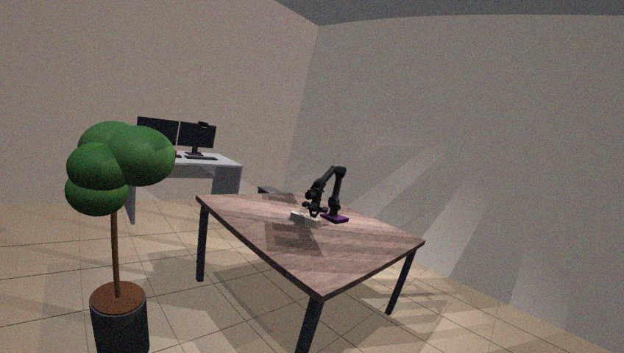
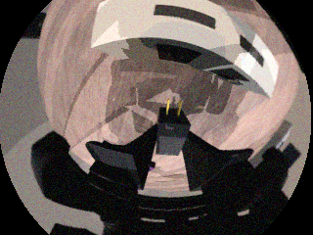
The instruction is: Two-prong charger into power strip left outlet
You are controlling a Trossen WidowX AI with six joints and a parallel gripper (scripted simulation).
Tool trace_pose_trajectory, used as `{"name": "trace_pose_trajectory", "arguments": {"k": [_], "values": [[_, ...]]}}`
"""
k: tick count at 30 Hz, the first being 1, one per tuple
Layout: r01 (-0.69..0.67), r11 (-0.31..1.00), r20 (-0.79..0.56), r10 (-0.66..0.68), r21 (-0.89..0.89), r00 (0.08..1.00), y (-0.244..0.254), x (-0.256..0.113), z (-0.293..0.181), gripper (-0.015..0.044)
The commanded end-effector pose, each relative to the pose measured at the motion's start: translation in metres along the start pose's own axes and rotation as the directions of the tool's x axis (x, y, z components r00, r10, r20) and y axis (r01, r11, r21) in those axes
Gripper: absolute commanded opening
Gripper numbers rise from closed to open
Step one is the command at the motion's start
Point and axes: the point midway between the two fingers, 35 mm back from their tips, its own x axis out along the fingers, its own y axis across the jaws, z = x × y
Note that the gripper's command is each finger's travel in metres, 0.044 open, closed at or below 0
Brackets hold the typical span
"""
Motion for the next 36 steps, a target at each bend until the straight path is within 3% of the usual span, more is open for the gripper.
{"name": "trace_pose_trajectory", "arguments": {"k": [1,36], "values": [[-0.002,1.0,0.01,0.002,0.015,1.0,0.0,-0.001,0.007,0.0],[-0.007,0.997,0.011,0.006,0.071,1.0,0.006,0.001,0.034,0.0]]}}
